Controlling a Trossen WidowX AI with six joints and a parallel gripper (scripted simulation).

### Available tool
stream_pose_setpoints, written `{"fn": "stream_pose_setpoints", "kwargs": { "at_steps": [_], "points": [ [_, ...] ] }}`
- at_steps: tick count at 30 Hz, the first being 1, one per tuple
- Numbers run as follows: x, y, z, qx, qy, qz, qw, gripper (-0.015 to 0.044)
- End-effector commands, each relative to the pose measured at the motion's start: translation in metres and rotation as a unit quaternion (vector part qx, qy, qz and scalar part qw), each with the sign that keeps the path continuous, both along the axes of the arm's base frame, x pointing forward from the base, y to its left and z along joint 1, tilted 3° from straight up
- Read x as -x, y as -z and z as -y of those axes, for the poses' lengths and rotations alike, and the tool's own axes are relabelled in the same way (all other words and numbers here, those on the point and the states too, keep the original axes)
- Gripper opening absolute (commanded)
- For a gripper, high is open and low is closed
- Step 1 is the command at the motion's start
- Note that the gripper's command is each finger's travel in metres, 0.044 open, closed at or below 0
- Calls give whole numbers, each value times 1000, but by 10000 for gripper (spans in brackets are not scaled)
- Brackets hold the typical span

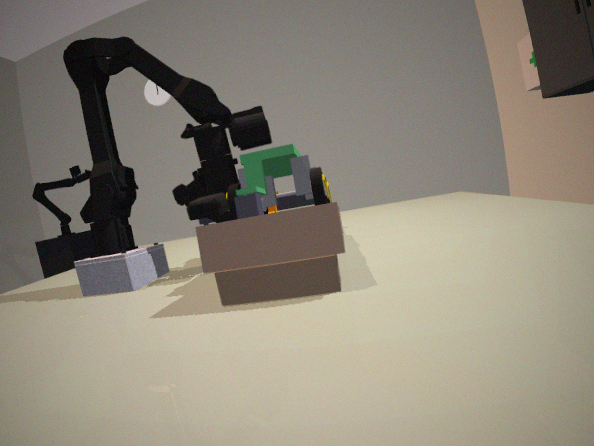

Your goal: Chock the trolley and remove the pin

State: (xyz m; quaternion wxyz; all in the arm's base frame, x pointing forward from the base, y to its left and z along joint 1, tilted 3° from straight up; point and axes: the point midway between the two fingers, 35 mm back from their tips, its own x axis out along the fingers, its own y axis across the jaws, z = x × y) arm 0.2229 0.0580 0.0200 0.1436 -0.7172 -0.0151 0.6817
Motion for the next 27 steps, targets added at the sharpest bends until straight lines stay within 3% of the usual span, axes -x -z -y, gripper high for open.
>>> {"fn": "stream_pose_setpoints", "kwargs": {
  "at_steps": [1,15,21,27],
  "points": [
    [2,3,1,-1,-3,-2,1000,190],
    [4,8,4,-1,-3,-2,1000,190],
    [2,5,4,0,0,0,1000,340],
    [2,5,4,0,0,0,1000,340]
  ]
}}
